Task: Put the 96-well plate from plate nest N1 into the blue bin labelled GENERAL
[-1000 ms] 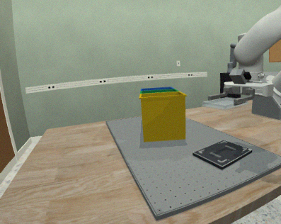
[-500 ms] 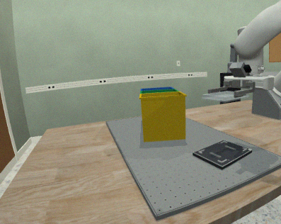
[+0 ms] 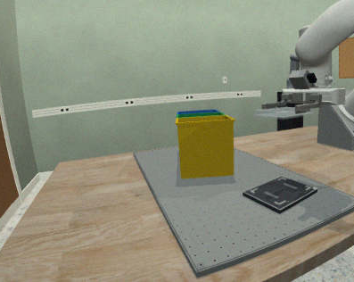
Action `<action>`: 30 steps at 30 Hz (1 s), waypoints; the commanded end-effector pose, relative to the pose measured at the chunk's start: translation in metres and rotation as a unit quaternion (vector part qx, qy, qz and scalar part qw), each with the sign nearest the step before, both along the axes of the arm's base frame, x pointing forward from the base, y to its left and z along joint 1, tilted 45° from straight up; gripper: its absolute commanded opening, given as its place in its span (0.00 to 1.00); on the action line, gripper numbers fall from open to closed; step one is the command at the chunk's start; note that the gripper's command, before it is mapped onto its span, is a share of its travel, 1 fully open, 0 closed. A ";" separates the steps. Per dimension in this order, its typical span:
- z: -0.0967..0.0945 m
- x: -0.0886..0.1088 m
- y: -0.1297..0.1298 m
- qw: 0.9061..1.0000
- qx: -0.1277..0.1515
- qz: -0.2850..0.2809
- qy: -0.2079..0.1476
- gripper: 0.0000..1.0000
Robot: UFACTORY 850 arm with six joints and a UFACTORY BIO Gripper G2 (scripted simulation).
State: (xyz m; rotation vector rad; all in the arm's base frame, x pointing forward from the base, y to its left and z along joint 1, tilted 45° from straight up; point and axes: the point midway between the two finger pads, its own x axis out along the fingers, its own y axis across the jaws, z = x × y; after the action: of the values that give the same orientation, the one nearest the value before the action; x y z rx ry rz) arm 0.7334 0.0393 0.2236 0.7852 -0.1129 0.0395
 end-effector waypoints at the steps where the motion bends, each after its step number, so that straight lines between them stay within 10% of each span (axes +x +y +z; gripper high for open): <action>1: 0.002 0.000 -0.002 1.000 0.000 0.000 -0.001 0.00; 11: 0.002 0.000 -0.002 1.000 0.000 0.000 -0.001 0.00; 30: -0.039 -0.004 -0.041 0.969 0.021 -0.173 0.174 0.00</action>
State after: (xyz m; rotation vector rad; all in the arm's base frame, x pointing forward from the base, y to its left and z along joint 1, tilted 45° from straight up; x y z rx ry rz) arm 0.7286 0.0100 0.1950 0.8025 0.0363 -0.3450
